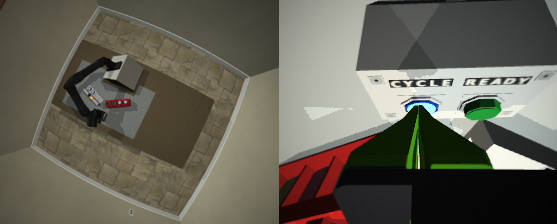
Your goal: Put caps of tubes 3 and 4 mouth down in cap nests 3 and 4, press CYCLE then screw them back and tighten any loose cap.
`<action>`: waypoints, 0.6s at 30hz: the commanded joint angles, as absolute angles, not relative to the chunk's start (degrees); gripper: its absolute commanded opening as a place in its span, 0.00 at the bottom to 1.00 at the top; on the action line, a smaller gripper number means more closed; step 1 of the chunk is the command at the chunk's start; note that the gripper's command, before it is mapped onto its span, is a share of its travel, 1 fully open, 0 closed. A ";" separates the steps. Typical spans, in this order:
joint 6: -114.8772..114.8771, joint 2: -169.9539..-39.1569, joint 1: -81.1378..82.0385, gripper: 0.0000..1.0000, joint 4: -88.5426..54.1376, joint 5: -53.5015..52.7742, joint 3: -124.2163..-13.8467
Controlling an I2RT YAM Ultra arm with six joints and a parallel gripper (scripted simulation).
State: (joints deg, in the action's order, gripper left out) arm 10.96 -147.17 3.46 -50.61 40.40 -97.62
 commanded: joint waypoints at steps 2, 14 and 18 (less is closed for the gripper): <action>10.83 -147.02 3.65 0.00 -50.32 40.41 -97.59; 12.46 -146.19 4.92 0.00 -53.53 40.17 -98.91; 13.76 -145.63 5.94 0.00 -56.16 39.96 -100.15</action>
State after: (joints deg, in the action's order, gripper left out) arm 12.58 -146.30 4.32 -54.37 40.01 -99.13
